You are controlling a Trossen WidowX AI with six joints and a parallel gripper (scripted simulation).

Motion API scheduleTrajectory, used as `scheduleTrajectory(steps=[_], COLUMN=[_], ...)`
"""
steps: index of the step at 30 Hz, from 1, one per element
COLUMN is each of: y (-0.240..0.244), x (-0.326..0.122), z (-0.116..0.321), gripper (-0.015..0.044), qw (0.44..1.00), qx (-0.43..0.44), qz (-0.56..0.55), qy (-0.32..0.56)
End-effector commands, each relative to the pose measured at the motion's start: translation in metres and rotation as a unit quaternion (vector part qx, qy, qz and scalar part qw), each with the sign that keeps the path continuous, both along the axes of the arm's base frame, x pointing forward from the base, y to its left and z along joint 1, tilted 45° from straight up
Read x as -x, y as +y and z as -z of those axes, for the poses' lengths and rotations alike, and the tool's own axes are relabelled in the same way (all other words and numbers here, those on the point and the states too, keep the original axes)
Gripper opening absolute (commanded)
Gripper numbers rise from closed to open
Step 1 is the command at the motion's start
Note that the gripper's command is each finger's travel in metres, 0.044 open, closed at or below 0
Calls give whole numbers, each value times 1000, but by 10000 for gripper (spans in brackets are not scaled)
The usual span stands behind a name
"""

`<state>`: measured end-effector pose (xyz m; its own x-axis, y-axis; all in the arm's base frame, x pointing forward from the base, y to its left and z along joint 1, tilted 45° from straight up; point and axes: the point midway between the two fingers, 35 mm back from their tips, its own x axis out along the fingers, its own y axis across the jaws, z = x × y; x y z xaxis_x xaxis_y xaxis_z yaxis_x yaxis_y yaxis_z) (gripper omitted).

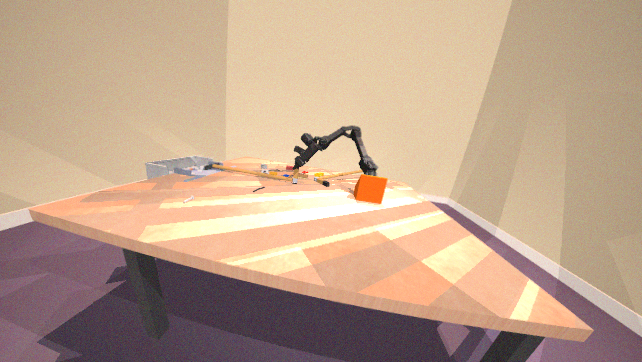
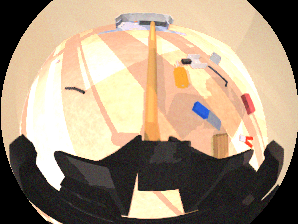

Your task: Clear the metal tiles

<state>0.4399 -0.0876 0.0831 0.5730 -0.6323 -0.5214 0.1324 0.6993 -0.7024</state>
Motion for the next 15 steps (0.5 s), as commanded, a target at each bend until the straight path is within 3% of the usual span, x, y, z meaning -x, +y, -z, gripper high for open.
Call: scheduleTrajectory(steps=[1, 15], y=[0, -2], x=[-10, -31], z=[-5, -8], gripper=[0, 0], qw=[1000, 1000], qx=[-1, -1], qz=[-3, -3], qy=[-5, -6])
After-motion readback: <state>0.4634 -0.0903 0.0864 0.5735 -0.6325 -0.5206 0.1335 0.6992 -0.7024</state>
